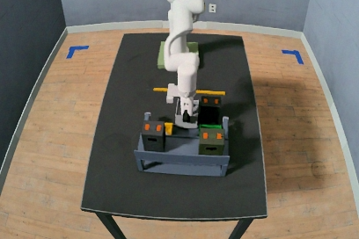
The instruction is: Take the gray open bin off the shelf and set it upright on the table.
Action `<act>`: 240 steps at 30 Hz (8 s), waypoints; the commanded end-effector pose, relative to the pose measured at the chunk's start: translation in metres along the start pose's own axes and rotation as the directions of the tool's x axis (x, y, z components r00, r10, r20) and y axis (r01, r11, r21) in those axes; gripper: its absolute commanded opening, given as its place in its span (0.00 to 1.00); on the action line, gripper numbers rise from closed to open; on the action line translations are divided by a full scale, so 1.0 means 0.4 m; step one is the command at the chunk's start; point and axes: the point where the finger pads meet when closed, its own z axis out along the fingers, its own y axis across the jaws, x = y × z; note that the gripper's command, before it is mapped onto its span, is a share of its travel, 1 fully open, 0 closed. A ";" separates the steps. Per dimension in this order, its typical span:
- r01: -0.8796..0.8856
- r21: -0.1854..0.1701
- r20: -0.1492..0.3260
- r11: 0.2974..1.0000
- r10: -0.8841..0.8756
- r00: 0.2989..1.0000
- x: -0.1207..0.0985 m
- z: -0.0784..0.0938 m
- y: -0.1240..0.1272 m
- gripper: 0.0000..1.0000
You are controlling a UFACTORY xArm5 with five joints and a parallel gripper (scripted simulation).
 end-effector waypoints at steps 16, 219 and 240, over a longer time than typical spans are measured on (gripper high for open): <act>0.000 0.006 -0.003 1.000 0.000 1.000 -0.001 -0.006 -0.004 0.34; 0.000 0.006 -0.003 1.000 0.000 1.000 0.000 -0.014 0.043 0.00; 0.000 0.006 -0.003 1.000 0.000 1.000 0.000 -0.013 0.072 0.00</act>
